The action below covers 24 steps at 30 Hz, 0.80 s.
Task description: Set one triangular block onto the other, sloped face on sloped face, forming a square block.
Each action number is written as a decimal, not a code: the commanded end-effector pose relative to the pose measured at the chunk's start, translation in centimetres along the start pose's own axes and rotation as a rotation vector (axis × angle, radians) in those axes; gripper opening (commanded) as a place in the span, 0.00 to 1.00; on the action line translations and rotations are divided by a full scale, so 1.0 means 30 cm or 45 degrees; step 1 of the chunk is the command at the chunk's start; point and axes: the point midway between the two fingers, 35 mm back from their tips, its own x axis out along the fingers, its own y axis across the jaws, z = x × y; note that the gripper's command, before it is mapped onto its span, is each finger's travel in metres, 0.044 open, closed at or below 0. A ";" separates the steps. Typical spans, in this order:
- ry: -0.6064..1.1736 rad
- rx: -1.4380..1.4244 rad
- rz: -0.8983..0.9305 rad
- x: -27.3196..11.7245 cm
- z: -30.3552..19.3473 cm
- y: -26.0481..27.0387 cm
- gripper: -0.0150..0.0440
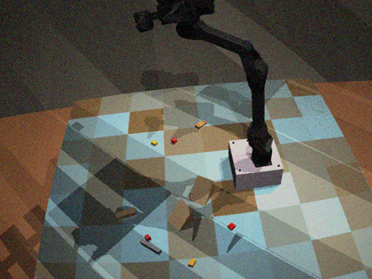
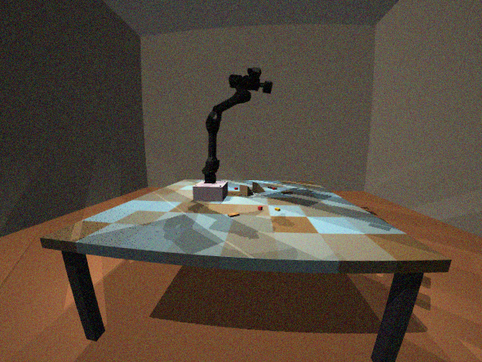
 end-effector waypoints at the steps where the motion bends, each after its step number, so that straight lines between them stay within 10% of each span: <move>1: -0.005 0.005 0.003 0.003 0.000 -0.004 0.98; 14: -0.283 0.399 -0.096 0.246 -0.126 -0.325 1.00; 24: -0.091 0.626 -0.468 0.449 -0.528 -0.562 1.00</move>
